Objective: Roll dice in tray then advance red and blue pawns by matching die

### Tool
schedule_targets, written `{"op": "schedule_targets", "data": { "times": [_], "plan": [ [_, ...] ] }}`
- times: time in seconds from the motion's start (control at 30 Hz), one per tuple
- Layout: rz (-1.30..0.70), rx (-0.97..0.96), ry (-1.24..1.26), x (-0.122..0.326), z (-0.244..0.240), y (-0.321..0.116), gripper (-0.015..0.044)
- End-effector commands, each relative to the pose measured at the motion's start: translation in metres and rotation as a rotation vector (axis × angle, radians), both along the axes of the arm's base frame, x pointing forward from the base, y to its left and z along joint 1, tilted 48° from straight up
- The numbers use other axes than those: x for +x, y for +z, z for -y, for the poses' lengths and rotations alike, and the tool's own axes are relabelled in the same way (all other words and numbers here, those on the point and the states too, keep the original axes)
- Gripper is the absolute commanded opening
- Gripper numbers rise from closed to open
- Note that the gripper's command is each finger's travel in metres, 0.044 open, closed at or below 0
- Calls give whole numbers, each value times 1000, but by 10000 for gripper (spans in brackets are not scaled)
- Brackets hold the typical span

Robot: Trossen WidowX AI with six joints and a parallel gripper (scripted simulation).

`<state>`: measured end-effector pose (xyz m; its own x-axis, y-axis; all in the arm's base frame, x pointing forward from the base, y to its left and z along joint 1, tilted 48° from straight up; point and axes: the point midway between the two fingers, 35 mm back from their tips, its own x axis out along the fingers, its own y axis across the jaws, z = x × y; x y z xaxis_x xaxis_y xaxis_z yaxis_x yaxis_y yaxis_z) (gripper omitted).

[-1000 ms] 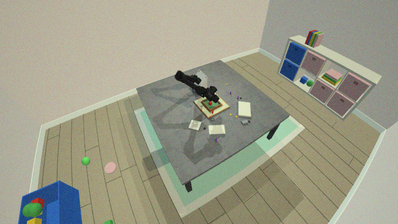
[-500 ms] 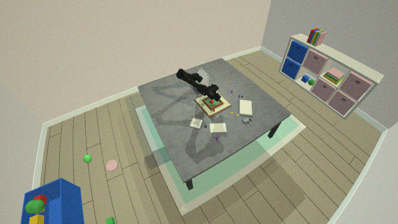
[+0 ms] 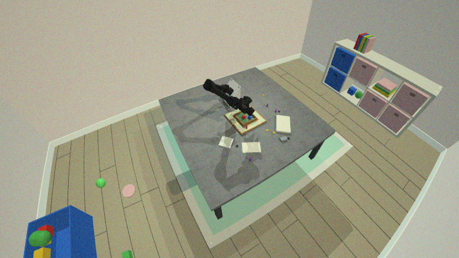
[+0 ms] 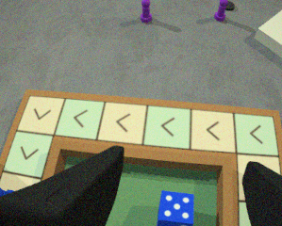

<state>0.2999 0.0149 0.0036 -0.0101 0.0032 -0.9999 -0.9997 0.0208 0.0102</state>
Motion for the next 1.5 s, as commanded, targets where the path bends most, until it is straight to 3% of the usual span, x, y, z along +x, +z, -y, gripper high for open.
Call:
{"op": "schedule_targets", "data": {
  "times": [0.0, 0.13, 0.17, 0.3, 0.4, 0.47, 0.6, 0.67, 0.9, 1.1, 1.2, 1.47],
  "plan": [
    [24, 8, 10, 3, -22, 21, 341],
    [15, -8, 6, 1, -22, 19, 440],
    [-9, -56, -5, -5, -22, 12, 440],
    [-93, -466, -40, -42, -15, -20, 440],
    [-24, -773, -7, -59, -8, -26, 440],
    [8, -841, 8, -62, -7, -26, 440],
    [-38, -775, 14, -63, -10, -29, 440],
    [-2, -775, -66, -56, -9, -28, 387],
    [371, -732, -895, 13, 18, -7, 204],
    [714, -607, -1619, 65, 60, 19, 200],
    [832, -544, -1851, 80, 78, 29, 200],
    [864, -525, -1912, 84, 82, 31, 200]
  ]
}}
